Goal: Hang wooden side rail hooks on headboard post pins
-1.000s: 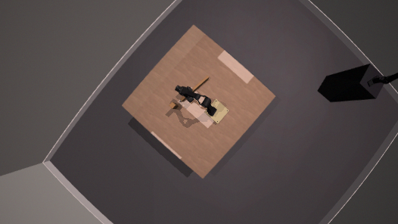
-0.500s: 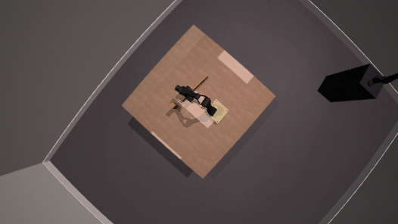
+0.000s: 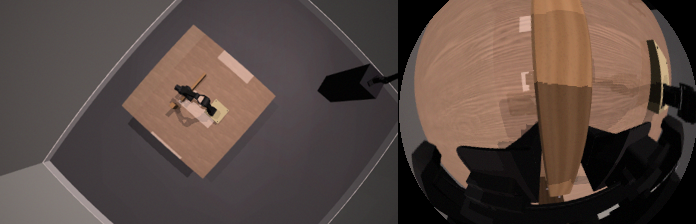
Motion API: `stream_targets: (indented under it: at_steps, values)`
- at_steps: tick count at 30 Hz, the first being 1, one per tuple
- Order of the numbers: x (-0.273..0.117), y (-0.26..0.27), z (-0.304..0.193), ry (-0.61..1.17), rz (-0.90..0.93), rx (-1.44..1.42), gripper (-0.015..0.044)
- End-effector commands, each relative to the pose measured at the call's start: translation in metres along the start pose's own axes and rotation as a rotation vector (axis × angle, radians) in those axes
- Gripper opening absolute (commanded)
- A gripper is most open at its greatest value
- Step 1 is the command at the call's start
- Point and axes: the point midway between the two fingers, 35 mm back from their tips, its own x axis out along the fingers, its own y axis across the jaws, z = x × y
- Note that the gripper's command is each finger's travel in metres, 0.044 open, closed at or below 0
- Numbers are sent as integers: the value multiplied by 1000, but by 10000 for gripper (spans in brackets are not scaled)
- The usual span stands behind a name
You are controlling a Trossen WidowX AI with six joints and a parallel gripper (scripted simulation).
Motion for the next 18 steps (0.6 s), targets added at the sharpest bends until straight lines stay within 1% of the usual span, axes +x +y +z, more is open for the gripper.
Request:
stream_targets:
  at_steps: [1, 18]
  values:
    - [0, 6, 0, -4, 11, -13, 0]
    - [0, 14, 0, -4, 11, -13, 0]
